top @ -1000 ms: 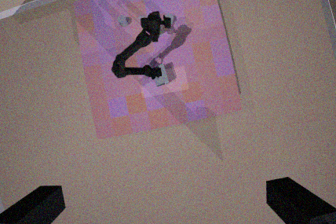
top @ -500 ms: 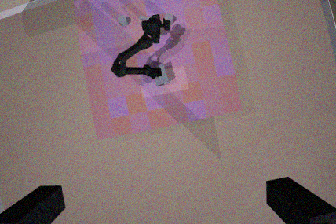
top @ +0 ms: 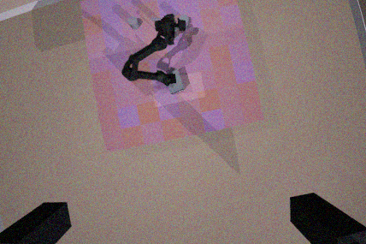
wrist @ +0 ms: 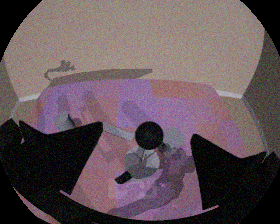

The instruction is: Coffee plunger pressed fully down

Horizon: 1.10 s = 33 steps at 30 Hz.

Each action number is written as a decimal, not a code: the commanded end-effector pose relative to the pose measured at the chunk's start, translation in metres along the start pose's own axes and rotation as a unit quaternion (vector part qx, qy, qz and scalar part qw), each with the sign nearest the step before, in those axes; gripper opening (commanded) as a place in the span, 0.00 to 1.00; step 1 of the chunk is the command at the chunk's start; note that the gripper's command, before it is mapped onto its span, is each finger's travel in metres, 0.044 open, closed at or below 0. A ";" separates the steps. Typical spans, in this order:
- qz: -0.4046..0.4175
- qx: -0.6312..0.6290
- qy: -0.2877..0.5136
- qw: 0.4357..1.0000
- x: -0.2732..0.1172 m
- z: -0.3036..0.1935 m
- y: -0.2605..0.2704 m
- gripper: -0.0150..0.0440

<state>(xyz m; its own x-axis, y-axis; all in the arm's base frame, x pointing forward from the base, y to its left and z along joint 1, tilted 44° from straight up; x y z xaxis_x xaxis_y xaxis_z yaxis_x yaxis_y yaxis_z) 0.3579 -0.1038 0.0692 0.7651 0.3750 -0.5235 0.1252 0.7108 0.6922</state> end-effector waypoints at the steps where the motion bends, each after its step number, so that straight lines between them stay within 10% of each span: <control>1: -0.002 0.004 0.001 1.000 0.008 -0.001 -0.002 1.00; 5: -0.002 0.004 0.001 1.000 0.012 -0.002 -0.002 1.00; 17: -0.002 0.004 0.001 1.000 0.012 -0.002 -0.002 0.47; 33: -0.002 0.004 0.001 1.000 0.017 -0.007 -0.003 0.45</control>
<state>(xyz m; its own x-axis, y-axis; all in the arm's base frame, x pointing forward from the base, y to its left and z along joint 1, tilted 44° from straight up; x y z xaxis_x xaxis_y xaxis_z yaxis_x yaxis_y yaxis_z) 0.3658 -0.0990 0.0606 0.7671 0.3720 -0.5227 0.1283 0.7094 0.6931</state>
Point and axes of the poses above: the point midway between the two fingers, 35 mm back from their tips, its own x axis out along the fingers, its own y axis across the jaws, z = x × y, the point moved 1 cm from there along -x, back along the fingers, and after that the axes turned 4 degrees about x, right-handed, at the moved point
